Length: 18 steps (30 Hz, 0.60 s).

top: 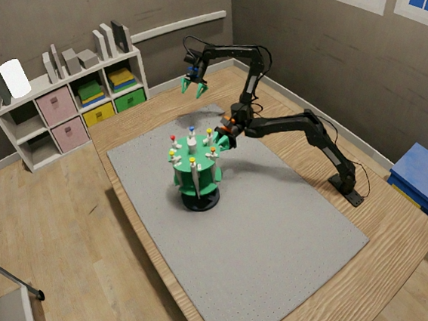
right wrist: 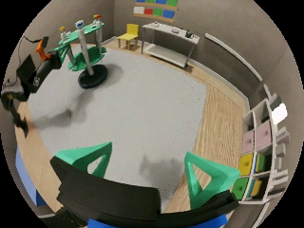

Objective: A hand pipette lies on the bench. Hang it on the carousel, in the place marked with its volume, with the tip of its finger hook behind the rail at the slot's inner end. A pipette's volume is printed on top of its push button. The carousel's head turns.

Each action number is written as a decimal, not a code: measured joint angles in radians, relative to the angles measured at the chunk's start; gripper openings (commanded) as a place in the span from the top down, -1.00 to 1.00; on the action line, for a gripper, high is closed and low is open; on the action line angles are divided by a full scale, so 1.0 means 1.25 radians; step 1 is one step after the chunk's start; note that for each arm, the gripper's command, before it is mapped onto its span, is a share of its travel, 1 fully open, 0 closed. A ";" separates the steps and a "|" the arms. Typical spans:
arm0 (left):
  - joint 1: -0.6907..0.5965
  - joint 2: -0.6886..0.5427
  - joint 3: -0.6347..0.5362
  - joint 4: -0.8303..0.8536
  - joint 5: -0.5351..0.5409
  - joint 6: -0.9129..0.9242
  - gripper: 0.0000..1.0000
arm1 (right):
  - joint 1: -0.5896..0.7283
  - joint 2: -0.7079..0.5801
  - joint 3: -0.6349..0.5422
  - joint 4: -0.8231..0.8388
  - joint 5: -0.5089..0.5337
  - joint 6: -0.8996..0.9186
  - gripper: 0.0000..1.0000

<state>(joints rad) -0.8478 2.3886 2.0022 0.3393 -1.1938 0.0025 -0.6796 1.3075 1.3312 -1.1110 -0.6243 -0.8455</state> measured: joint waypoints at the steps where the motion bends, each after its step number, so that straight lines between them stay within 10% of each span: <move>1: 0.000 0.000 0.000 0.000 0.000 0.000 0.77 | 0.000 0.000 0.000 0.000 0.000 0.000 -1.00; 18: 0.000 0.000 0.018 -0.050 -0.001 -0.043 0.77 | 0.000 0.000 0.000 0.000 0.000 0.000 -1.00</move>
<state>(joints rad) -0.8478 2.3886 2.0243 0.2768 -1.1946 -0.0517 -0.6796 1.3075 1.3312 -1.1110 -0.6243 -0.8455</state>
